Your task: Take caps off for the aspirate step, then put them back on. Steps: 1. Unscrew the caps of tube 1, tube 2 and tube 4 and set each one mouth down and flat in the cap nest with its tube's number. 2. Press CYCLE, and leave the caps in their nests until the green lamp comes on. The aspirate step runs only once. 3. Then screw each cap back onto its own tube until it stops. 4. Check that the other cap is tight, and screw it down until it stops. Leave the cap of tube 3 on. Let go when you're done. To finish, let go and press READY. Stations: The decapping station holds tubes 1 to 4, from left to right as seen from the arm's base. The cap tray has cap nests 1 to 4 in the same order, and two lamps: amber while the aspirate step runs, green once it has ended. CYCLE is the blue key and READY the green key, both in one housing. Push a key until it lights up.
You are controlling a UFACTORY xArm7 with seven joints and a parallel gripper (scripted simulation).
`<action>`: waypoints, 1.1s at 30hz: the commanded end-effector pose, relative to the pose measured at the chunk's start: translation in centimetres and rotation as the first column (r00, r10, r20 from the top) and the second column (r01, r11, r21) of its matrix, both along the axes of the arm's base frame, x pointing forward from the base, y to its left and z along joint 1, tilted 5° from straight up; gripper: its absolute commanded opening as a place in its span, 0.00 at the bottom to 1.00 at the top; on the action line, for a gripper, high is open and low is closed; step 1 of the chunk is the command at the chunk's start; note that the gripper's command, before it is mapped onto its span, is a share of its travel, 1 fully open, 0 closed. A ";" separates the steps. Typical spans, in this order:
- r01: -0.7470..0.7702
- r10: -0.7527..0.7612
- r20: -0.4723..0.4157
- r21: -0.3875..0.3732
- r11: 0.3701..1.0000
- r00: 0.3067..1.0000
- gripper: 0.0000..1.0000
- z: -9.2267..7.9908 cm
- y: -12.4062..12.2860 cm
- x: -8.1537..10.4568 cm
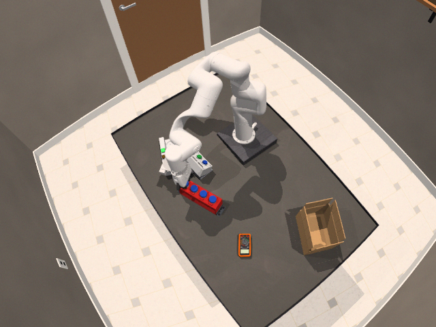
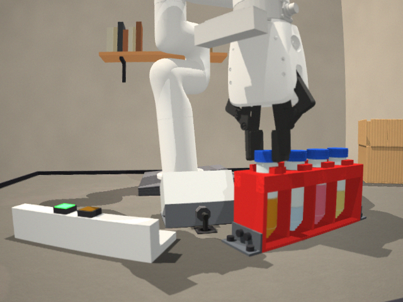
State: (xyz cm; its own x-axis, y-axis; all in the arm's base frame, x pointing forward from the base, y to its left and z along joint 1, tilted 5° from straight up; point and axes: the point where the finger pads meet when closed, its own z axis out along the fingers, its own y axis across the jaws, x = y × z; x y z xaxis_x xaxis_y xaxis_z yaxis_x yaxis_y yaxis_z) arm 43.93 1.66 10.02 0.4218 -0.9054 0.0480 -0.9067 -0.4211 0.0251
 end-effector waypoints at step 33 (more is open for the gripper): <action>0.848 -0.847 0.078 0.016 0.529 0.526 0.46 0.1 0.1 0.2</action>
State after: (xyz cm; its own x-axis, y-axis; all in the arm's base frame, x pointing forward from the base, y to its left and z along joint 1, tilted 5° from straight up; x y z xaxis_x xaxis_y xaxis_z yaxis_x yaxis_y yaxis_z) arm 43.90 1.74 9.85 -0.5430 -0.8370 0.0677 -0.8397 0.5410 -0.0460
